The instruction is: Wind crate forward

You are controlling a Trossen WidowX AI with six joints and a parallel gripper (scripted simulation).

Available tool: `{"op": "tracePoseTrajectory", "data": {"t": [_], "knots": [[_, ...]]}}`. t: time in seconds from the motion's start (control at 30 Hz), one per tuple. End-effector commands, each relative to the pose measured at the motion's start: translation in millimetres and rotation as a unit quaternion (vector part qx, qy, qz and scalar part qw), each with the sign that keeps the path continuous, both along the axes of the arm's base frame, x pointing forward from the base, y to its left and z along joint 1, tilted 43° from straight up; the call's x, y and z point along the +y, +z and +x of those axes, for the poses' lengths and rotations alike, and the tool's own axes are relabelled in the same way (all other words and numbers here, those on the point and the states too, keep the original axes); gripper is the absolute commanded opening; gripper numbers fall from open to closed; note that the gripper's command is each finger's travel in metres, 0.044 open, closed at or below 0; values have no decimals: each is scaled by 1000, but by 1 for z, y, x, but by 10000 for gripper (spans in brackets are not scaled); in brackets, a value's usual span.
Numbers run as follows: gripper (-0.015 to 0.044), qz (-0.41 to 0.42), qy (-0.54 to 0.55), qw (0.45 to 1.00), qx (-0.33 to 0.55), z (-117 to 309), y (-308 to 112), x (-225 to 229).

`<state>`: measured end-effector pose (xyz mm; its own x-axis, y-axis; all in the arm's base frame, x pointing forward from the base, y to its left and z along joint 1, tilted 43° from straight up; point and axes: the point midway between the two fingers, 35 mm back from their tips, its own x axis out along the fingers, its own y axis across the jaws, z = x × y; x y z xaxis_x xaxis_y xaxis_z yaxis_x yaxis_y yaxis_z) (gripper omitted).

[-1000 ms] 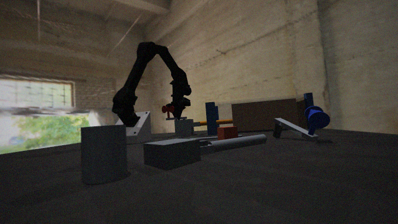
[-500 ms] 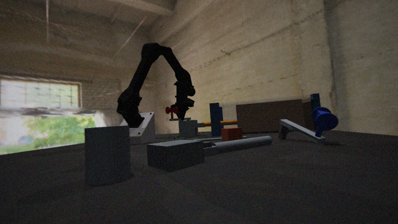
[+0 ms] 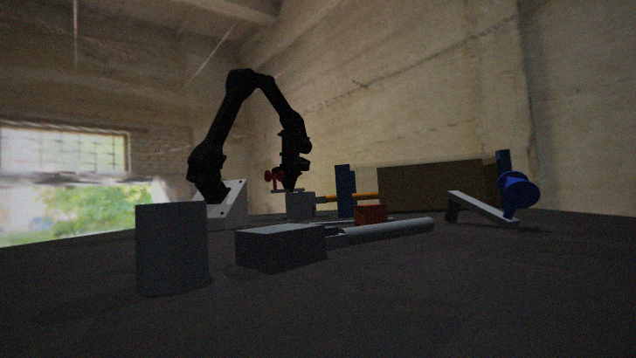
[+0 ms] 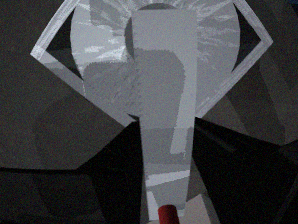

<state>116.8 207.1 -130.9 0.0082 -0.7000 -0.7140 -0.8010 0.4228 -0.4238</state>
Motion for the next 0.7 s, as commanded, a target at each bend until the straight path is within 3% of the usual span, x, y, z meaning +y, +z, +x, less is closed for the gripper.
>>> {"op": "tracePoseTrajectory", "data": {"t": [0.0, 0.67], "knots": [[0, -2, 2, 1000, 4, 1, -3, -3], [0, 0, -31, 999, -24, -2, -5, -1]]}}
